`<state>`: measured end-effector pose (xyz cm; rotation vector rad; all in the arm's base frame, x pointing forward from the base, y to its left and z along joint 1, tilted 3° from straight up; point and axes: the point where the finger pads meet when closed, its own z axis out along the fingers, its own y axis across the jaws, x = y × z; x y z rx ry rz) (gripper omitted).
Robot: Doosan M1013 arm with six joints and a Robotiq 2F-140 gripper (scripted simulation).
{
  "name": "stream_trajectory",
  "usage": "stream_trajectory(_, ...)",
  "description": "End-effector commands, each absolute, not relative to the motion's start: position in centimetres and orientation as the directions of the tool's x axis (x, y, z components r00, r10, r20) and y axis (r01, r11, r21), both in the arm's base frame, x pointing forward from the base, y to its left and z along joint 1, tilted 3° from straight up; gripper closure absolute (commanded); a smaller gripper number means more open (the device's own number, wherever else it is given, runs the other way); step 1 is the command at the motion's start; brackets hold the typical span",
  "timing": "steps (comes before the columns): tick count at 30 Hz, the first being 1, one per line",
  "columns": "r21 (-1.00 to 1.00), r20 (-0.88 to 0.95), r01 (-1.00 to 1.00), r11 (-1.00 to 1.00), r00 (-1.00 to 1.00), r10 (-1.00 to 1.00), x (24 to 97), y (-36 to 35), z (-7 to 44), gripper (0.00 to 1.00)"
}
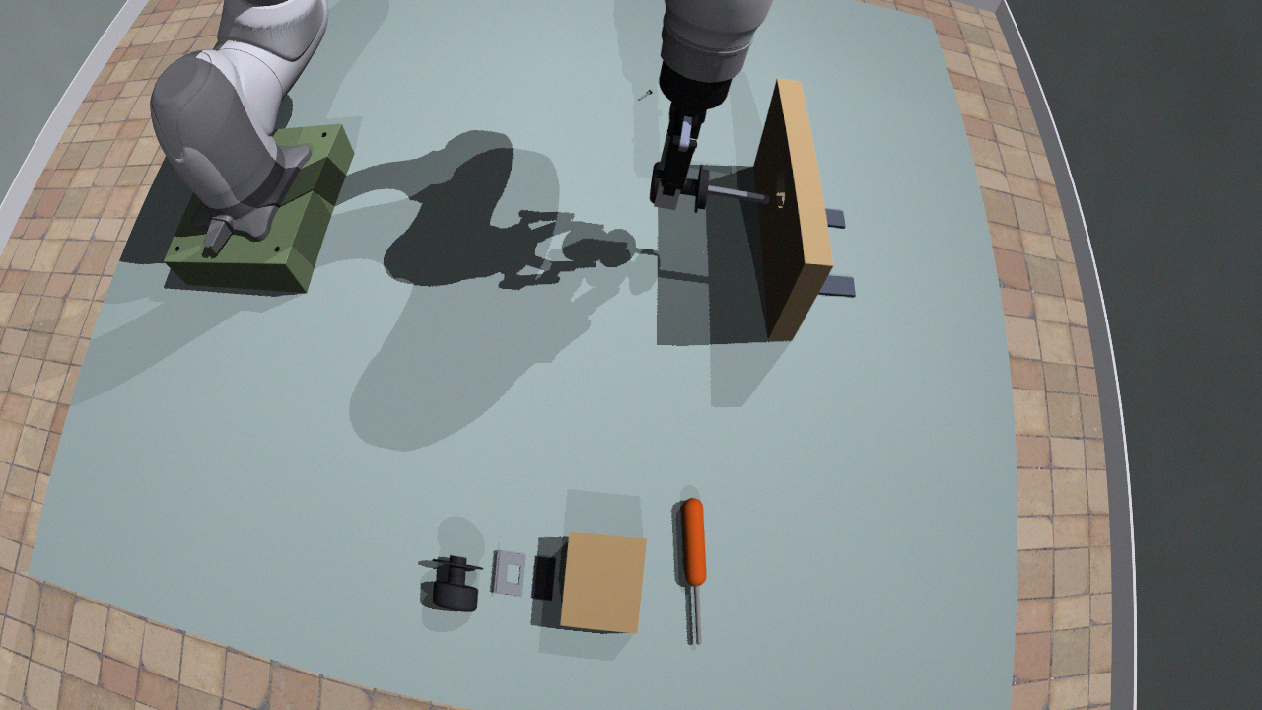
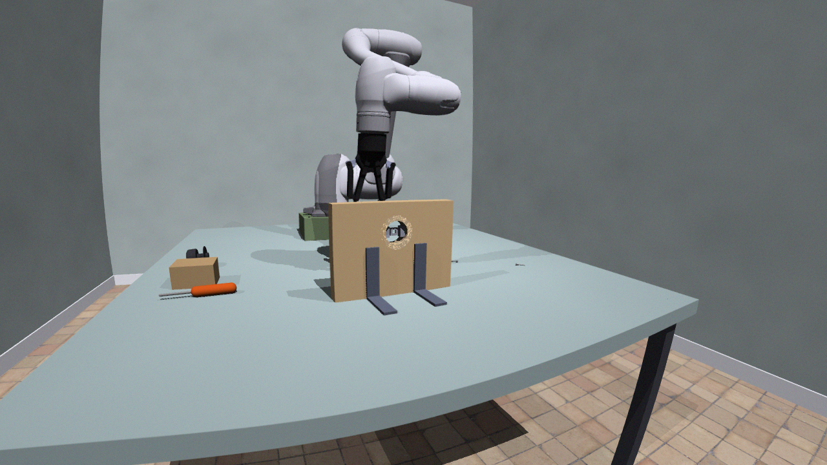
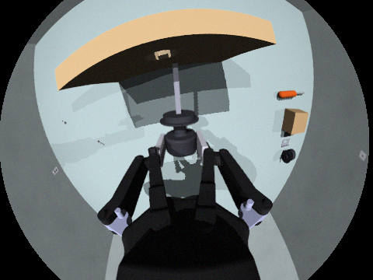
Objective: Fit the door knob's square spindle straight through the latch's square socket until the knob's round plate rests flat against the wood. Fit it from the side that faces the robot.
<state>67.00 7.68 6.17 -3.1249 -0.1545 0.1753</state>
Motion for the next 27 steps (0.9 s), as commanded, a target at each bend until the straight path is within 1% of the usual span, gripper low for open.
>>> stream_trajectory(1, -0.019, -0.11, 0.135, -0.991, 0.985, 0.136, 67.03, 7.86, 6.23, 0.58)
stream_trajectory(13, -0.026, -0.107, 0.194, -0.981, 0.975, 0.195, 67.09, 8.13, 6.31, 0.58)
stream_trajectory(27, -0.027, -0.107, 0.201, -0.979, 0.973, 0.203, 67.1, 8.17, 6.32, 0.58)
